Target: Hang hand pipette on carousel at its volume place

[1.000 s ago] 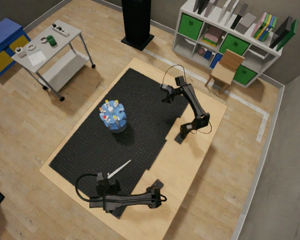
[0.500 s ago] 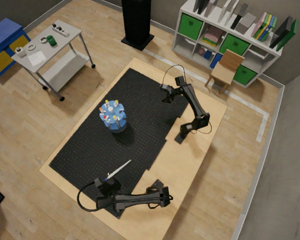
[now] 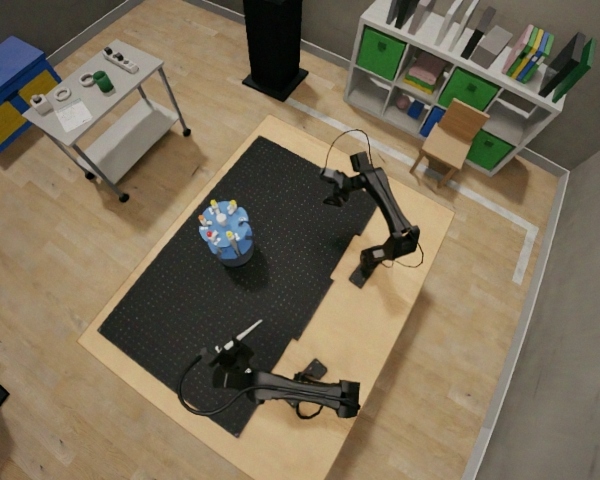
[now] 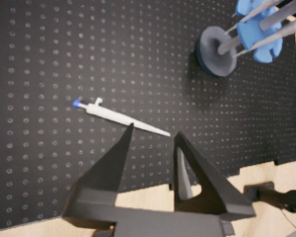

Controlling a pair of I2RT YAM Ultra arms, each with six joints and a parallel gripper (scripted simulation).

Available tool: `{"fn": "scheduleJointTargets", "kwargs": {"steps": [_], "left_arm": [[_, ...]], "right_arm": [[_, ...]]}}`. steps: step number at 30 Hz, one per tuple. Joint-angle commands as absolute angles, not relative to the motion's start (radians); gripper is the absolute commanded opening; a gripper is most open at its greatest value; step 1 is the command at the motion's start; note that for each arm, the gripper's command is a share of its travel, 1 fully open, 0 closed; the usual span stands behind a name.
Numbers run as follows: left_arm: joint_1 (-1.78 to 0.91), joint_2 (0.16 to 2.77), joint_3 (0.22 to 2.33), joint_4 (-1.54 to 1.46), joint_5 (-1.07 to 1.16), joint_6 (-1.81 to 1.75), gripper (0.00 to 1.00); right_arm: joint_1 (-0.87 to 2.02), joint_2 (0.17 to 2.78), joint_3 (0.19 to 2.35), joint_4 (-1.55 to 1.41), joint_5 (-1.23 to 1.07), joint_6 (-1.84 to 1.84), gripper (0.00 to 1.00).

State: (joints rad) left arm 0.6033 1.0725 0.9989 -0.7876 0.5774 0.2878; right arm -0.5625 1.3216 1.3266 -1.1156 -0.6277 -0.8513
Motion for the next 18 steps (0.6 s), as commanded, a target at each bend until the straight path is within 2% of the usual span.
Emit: {"fn": "scheduleJointTargets", "kwargs": {"steps": [1,10,18], "left_arm": [[0.582,1.043,0.980,-0.698,0.523,0.188,0.49],[0.287,0.925,0.769,-0.408,0.355,-0.340,0.49],[0.184,0.898,0.747,-0.340,0.193,-0.426,0.49]], "right_arm": [[-0.572,1.317,1.341,-1.103,-0.648,-0.857,1.00],[-0.572,1.317,1.341,-1.103,-0.648,-0.857,1.00],[-0.572,1.317,1.341,-1.103,-0.648,-0.857,1.00]]}}
